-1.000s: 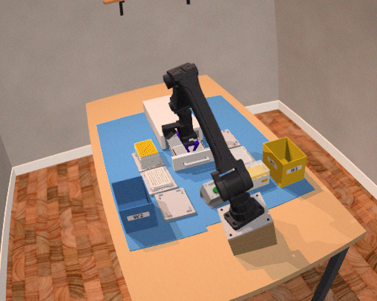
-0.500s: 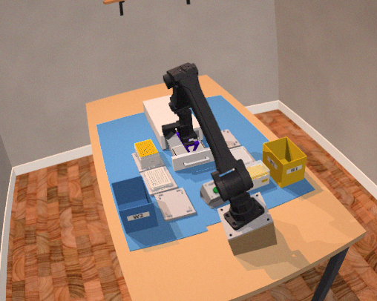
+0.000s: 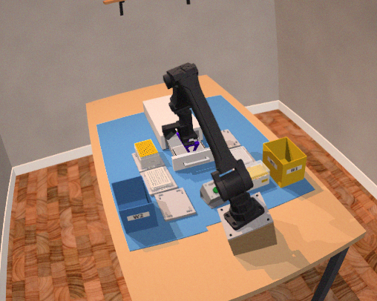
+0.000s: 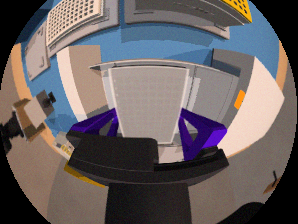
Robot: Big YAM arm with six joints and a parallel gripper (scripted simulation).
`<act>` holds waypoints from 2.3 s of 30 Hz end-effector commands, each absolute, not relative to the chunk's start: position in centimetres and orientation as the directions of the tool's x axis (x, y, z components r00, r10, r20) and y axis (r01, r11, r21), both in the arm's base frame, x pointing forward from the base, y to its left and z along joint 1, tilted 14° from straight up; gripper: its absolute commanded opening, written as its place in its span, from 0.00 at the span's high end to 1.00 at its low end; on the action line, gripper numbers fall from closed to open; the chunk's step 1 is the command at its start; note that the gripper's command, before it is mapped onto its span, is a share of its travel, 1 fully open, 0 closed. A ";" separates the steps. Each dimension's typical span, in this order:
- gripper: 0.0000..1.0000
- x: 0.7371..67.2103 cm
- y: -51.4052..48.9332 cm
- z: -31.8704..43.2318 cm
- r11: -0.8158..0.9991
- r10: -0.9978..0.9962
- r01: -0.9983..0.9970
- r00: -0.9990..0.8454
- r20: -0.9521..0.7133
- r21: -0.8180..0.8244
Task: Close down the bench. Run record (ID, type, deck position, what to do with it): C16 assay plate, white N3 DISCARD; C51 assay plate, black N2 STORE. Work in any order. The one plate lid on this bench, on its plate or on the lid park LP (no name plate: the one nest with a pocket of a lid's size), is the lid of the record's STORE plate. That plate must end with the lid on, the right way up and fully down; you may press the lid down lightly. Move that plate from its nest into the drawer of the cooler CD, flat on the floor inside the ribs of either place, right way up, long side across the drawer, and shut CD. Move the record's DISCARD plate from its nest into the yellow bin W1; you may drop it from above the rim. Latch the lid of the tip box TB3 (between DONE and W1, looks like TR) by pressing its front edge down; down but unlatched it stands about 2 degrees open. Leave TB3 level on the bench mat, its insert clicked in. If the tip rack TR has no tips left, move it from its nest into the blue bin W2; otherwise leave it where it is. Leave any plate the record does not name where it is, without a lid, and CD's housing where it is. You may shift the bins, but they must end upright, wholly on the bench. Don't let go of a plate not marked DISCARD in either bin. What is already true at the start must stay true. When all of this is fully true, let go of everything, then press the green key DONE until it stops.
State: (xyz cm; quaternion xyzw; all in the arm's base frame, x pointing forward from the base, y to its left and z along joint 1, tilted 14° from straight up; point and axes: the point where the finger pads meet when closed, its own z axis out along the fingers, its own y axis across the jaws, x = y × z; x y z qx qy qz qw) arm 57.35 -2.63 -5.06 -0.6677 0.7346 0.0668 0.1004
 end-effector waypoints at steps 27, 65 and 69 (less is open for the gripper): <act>1.00 58.8 -3.2 -3.4 0.104 -0.968 -0.991 -0.083 -0.236 -0.079; 1.00 58.8 -3.2 -3.4 0.104 -0.968 -0.991 -0.083 -0.236 -0.079; 1.00 58.8 -4.1 -3.6 0.113 -0.968 -0.991 -0.092 -0.235 -0.076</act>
